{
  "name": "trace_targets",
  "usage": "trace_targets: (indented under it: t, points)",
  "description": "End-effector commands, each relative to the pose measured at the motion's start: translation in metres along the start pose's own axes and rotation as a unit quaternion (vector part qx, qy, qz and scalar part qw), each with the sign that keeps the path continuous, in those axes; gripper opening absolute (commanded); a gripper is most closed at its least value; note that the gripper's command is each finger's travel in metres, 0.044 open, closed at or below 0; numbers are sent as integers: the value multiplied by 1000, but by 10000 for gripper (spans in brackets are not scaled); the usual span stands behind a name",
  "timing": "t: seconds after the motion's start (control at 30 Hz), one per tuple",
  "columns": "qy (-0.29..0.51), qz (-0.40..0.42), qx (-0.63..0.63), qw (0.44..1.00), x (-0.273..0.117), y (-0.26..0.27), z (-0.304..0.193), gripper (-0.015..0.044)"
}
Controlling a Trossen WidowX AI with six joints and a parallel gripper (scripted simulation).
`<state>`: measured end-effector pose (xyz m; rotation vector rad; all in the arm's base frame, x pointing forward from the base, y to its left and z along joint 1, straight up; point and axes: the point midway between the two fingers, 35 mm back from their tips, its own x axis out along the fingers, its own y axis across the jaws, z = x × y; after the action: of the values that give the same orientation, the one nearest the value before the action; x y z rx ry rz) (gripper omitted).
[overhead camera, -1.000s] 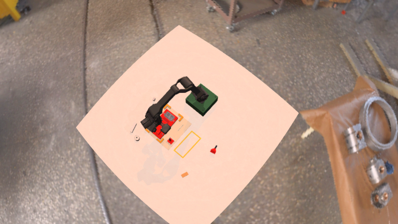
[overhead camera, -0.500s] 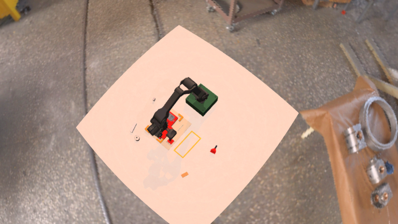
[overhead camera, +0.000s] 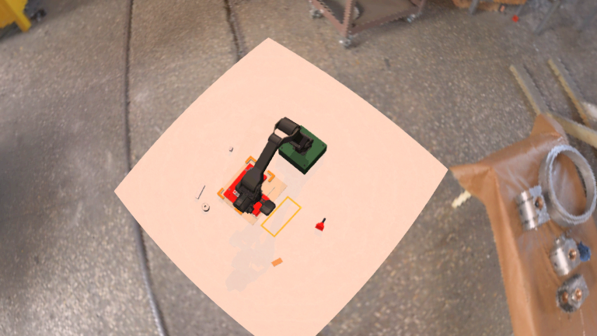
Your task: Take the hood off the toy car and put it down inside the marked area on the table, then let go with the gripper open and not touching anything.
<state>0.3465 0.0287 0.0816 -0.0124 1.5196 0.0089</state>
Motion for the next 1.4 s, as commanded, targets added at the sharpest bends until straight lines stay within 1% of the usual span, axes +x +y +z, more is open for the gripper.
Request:
trace_targets:
  t: [0.0,0.87,1.37]
  points:
    - [3,0,1,1000,1,14,-5,0]
    - [9,6,-3,1000,-2,99,-38,0]
    - [9,6,-3,1000,4,101,-39,0]
